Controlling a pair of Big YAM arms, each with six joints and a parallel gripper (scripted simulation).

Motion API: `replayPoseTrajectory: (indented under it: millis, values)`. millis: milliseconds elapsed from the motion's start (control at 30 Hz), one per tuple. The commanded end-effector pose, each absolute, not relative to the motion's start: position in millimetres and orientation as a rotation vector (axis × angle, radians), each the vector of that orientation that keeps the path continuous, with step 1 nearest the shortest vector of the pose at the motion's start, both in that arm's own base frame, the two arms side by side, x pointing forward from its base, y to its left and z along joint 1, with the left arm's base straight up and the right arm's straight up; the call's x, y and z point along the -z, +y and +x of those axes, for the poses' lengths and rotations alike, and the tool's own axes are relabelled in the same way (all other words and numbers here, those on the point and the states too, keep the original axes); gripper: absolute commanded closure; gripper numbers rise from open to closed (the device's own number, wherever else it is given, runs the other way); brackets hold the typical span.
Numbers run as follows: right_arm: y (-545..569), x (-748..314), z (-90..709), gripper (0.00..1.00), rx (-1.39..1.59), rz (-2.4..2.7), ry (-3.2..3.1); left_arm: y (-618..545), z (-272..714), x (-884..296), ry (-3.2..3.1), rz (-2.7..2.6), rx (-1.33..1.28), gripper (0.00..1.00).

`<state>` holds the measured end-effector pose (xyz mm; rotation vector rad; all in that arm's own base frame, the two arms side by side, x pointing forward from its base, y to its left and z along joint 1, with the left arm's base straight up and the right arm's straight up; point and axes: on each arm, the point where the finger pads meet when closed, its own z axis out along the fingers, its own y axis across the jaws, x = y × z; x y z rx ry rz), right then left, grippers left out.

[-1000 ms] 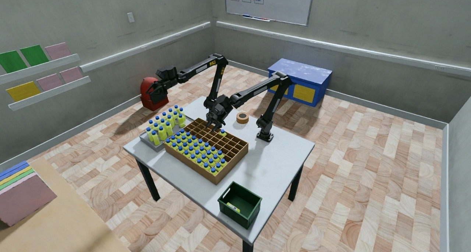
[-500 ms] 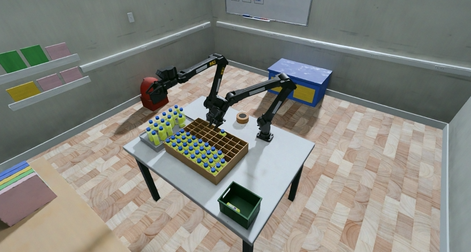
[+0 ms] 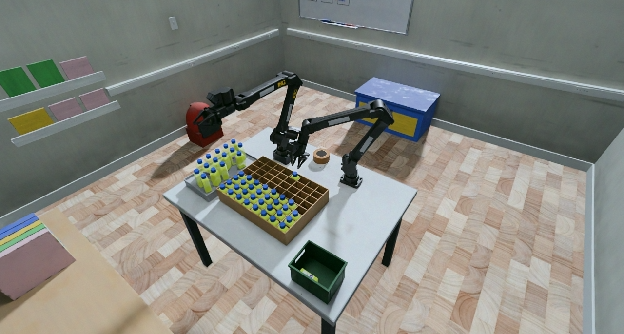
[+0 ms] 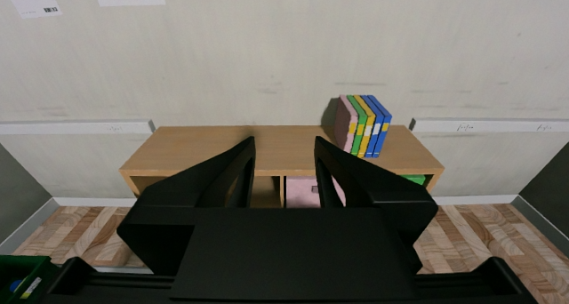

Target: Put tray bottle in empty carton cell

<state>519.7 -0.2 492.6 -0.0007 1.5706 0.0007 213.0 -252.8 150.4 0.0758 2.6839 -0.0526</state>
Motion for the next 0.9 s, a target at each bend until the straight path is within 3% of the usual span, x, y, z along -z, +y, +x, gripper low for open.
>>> replayPoseTrajectory:
  millis: [0, 400, 500, 567, 867]
  values:
    - [-6.6, -501.5, 512.2, 0.58, 0.000, 0.021, 1.546, -248.8, 205.0, -138.9, 2.706, 0.043, 0.004, 0.56]
    - [-6.6, -501.5, 512.2, 0.58, 0.000, 0.021, 1.546, -253.0, 206.4, -142.4, 2.698, 0.097, 0.009, 0.56]
    - [-6.6, -501.5, 512.2, 0.58, 0.000, 0.021, 1.546, -265.0, 220.9, -183.3, 2.637, 0.055, 0.120, 0.56]
    - [-6.6, -501.5, 512.2, 0.58, 0.000, 0.021, 1.546, -250.7, 200.2, -137.3, 2.707, 0.144, -0.019, 0.56]
    - [-6.6, -501.5, 512.2, 0.58, 0.000, 0.021, 1.546, -248.7, 214.9, -128.4, 2.696, 0.094, 0.001, 0.56]
